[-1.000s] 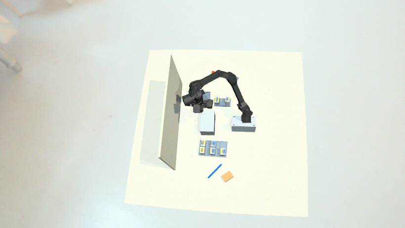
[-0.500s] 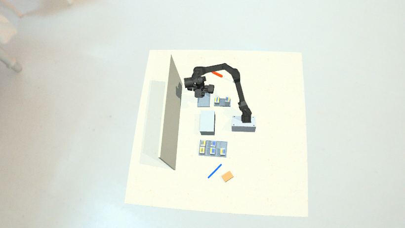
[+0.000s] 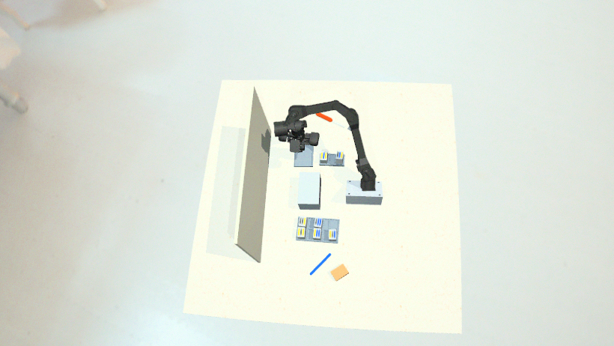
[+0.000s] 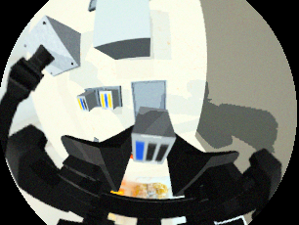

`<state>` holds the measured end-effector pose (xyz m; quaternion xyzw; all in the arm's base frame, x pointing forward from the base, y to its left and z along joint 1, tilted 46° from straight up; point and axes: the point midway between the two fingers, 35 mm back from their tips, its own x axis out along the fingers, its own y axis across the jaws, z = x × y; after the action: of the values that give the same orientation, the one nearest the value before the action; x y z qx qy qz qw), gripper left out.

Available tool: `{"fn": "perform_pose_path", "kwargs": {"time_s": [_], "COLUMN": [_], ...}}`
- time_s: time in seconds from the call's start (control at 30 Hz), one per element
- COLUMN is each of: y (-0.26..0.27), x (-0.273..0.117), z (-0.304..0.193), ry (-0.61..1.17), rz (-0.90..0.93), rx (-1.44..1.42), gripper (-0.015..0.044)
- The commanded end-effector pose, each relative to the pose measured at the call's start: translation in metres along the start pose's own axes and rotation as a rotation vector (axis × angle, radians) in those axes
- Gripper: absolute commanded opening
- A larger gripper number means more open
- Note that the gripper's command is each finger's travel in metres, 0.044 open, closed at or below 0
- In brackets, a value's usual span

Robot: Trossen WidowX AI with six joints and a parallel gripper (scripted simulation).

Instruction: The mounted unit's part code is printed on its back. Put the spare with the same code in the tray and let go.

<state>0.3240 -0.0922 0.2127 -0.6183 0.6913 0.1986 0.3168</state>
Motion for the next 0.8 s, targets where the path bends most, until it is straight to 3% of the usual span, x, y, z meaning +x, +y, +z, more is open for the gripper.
{"fn": "perform_pose_path", "kwargs": {"time_s": [0.0, 0.77], "y": [0.000, -0.003], "x": [0.003, 0.022], "z": [0.000, 0.002], "ry": [0.003, -0.004], "rz": [-0.001, 0.005], "rx": [-0.005, -0.005], "gripper": [0.0000, 0.0000]}}
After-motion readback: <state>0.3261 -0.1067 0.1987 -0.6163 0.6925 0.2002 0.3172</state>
